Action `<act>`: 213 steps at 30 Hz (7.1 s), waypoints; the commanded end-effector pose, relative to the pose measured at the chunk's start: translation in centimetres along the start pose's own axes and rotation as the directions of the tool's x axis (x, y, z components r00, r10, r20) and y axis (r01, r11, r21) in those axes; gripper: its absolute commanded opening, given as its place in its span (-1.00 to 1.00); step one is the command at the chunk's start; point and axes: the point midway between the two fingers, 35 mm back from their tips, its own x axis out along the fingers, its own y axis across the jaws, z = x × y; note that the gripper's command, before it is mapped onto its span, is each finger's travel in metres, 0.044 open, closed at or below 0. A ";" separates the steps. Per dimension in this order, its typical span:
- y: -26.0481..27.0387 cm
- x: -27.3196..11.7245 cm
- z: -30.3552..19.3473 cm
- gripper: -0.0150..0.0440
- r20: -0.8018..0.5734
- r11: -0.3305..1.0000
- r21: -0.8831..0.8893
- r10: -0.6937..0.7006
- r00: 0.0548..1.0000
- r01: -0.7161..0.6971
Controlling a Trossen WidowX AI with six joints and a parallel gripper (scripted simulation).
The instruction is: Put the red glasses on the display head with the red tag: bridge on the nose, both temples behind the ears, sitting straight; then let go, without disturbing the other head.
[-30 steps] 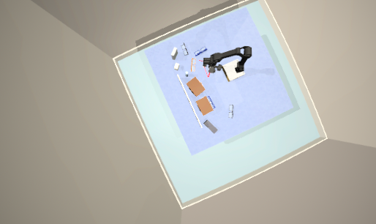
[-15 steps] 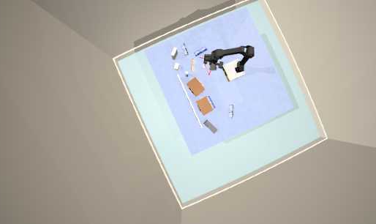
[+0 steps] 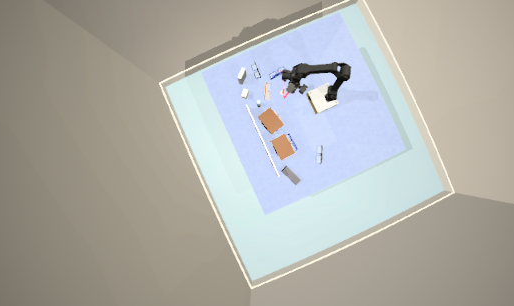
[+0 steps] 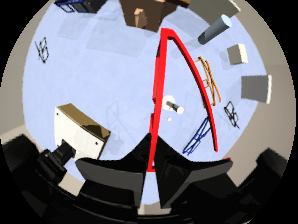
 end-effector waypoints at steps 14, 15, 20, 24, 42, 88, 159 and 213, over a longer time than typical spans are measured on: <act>-1.2 4.0 -1.0 -0.49 -0.005 0.986 0.168 0.010 1.000 -0.009; -1.1 4.5 -1.0 -0.49 -0.005 0.986 0.168 0.010 1.000 -0.009; -1.0 6.3 -1.1 -0.49 -0.005 0.986 0.167 0.010 1.000 -0.009; -1.0 6.3 -1.1 -0.49 -0.005 0.986 0.167 0.010 1.000 -0.009; 0.2 6.3 -1.7 -0.49 -0.006 0.986 0.167 0.011 1.000 -0.010; 2.3 6.3 -3.3 -0.49 -0.007 0.986 0.167 0.013 1.000 -0.011; 3.7 6.3 -5.2 -0.49 -0.008 0.986 0.167 0.013 1.000 -0.012; 13.0 0.1 8.2 -0.49 0.004 0.865 0.502 0.024 1.000 -0.023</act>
